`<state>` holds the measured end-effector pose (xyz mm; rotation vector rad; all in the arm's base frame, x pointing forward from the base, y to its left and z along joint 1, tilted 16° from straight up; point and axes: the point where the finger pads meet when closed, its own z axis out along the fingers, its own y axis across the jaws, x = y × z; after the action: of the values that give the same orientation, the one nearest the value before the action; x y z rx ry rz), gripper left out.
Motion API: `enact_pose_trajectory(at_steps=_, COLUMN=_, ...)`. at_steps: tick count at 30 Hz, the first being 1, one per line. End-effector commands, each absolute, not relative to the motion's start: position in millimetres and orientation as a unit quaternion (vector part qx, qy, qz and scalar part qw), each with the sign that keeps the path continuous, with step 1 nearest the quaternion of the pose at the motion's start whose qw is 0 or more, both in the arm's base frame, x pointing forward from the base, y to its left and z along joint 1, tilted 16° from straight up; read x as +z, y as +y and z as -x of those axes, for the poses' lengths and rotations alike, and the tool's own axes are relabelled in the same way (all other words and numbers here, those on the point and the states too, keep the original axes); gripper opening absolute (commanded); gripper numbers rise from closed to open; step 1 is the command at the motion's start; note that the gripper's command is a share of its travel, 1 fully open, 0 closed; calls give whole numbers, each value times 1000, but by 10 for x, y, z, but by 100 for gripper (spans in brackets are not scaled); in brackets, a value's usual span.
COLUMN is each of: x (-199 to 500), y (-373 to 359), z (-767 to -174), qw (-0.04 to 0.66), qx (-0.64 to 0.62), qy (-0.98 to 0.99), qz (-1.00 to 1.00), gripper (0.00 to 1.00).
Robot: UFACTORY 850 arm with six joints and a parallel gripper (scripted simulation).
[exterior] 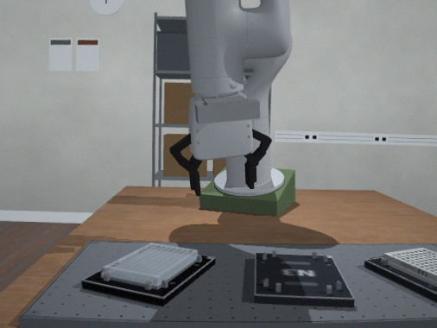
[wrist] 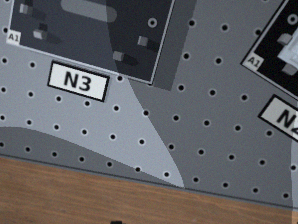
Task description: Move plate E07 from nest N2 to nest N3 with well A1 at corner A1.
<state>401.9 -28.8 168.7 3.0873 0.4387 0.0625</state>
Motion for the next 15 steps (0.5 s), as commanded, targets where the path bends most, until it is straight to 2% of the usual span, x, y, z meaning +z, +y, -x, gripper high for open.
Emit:
enact_pose_trajectory(at_steps=1, x=1752, y=-443, z=-4063, qw=21, qx=46, qy=78, qz=-996, gripper=100)
enact_pose_trajectory(at_steps=15, x=1931, y=-861, z=-4122, qw=22, qx=112, qy=-83, qz=-990, gripper=100)
